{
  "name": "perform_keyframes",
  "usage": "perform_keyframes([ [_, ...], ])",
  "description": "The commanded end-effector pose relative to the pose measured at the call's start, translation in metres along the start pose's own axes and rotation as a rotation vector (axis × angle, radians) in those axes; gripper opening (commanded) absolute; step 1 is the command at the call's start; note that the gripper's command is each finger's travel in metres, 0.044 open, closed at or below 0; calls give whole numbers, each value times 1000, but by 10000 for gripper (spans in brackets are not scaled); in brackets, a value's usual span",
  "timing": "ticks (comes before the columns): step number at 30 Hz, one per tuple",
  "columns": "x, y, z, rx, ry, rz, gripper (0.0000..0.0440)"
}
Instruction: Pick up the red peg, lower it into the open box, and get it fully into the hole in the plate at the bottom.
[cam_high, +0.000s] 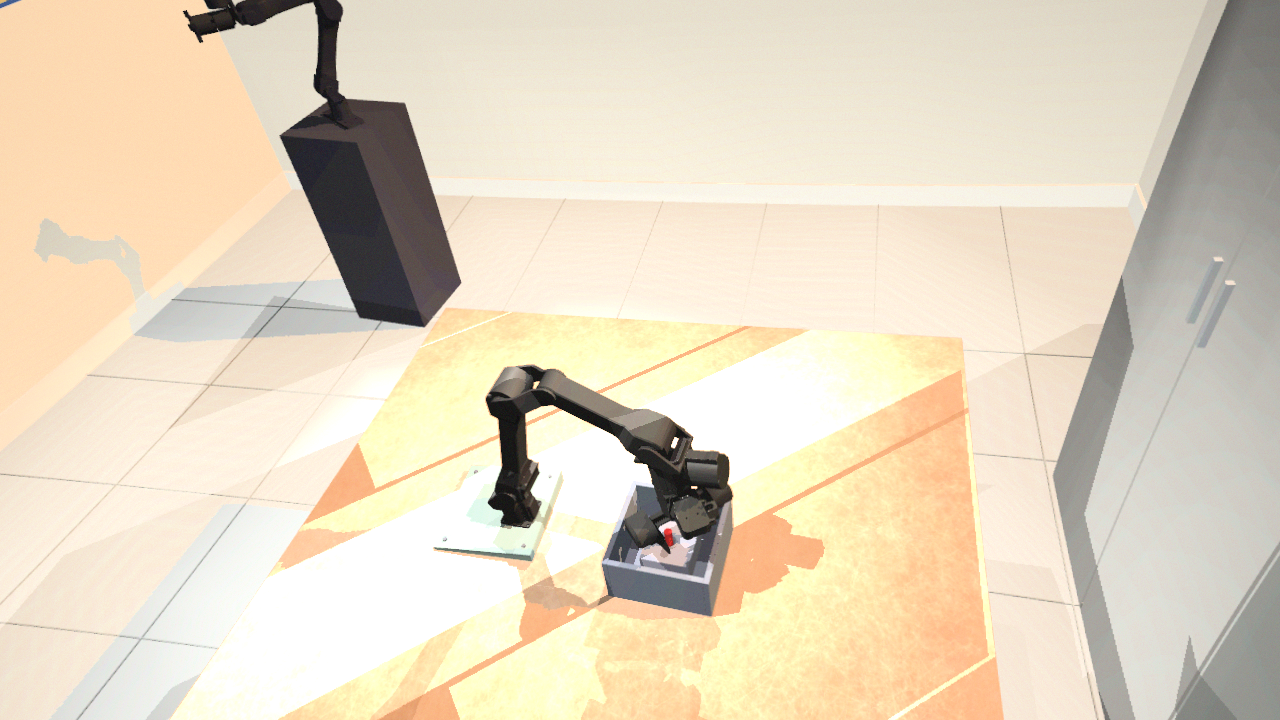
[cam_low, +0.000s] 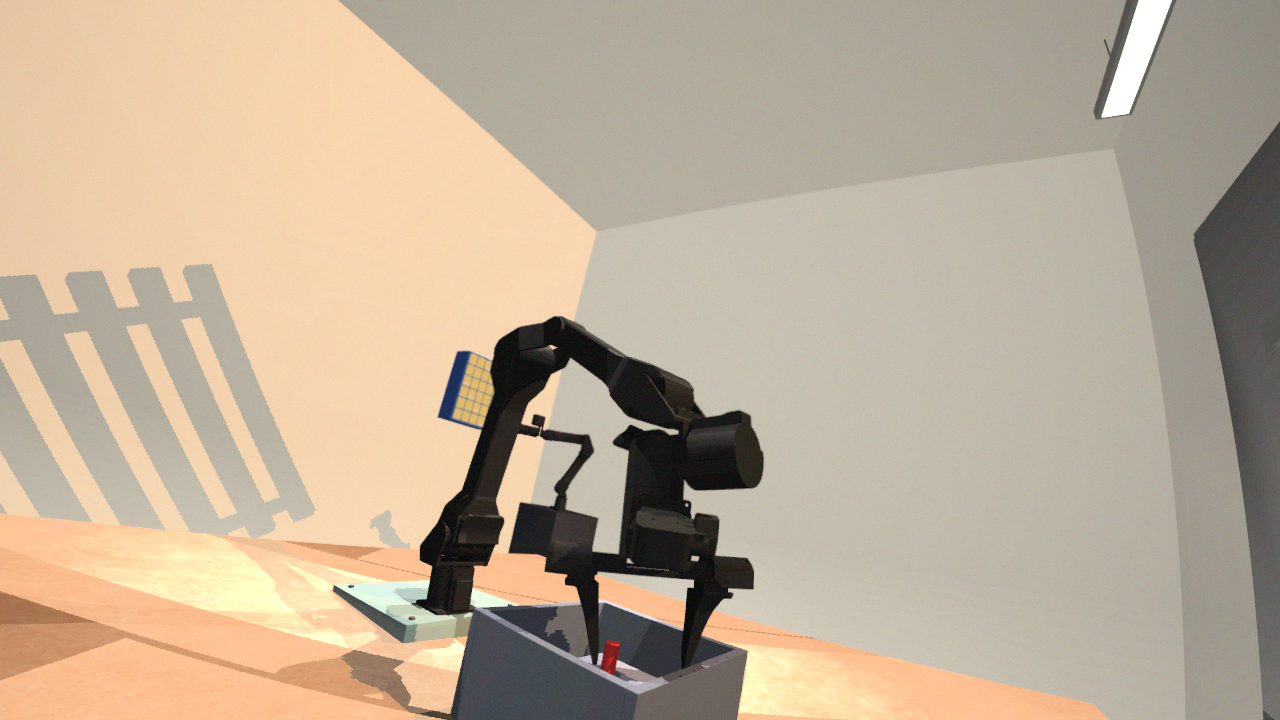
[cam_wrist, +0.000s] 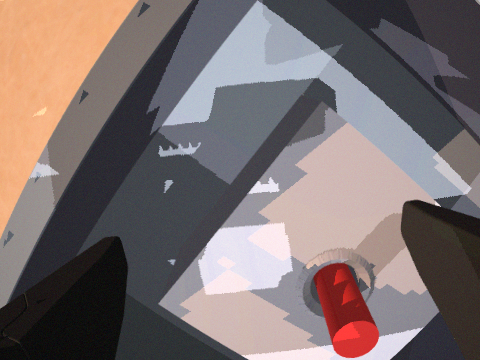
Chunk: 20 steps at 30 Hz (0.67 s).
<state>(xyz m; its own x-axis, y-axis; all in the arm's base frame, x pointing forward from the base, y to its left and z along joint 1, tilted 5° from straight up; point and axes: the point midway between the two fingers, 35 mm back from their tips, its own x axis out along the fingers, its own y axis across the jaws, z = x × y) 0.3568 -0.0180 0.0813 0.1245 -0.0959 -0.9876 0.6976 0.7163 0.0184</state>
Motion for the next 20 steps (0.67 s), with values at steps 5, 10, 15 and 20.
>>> perform_keyframes([
  [5, -11, 21, 12, -12, 43, 50, 440],
  [10, -21, 39, 19, -25, 51, 97, 440],
  [15, -32, 57, 25, -39, 49, 146, 440],
  [20, -36, 62, 37, -33, 34, 150, 440],
])
